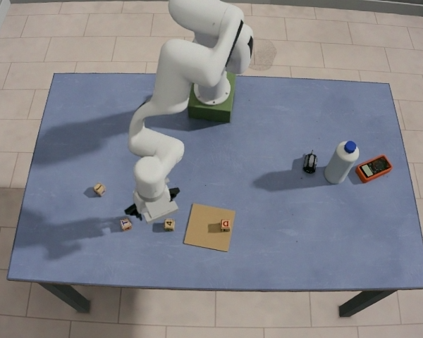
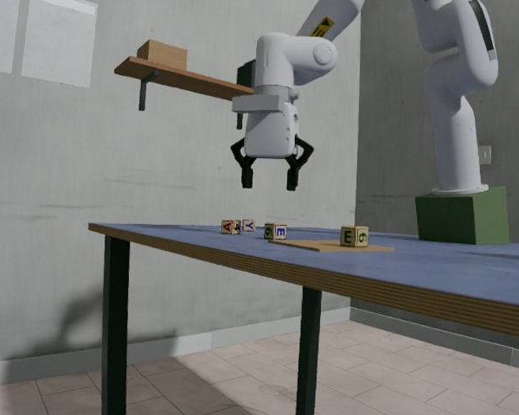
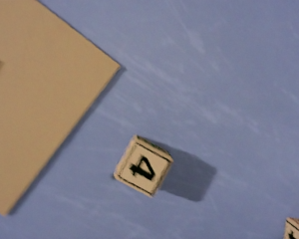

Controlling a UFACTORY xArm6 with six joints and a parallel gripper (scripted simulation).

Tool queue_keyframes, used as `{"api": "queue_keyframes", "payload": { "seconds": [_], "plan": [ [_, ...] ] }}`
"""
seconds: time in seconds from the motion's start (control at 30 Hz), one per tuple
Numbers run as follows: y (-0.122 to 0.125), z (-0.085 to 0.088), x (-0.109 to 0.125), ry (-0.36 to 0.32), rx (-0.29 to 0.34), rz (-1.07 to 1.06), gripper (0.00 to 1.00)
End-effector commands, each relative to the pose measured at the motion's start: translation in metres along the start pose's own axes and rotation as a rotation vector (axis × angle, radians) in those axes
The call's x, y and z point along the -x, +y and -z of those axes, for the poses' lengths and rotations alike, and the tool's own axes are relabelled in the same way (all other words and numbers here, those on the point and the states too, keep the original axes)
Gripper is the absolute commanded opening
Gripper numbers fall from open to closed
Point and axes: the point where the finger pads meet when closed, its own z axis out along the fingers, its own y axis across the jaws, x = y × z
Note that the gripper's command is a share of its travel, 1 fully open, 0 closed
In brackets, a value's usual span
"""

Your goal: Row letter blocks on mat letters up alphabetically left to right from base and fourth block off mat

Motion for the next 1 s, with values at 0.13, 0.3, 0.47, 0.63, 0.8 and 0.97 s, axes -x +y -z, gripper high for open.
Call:
{"api": "queue_keyframes", "payload": {
  "seconds": [0.13,0.3,0.47,0.63,0.8,0.97],
  "plan": [
    [0.062,-0.005,0.065,0.046,-0.042,0.209,1.0],
    [0.078,-0.006,0.089,0.051,-0.038,0.271,1.0],
    [0.104,-0.007,0.136,0.061,-0.026,0.385,1.0],
    [0.118,-0.008,0.168,0.066,-0.016,0.458,1.0],
    [0.122,-0.007,0.179,0.068,-0.011,0.485,1.0],
    [0.123,-0.007,0.18,0.068,-0.011,0.486,1.0]
  ]
}}
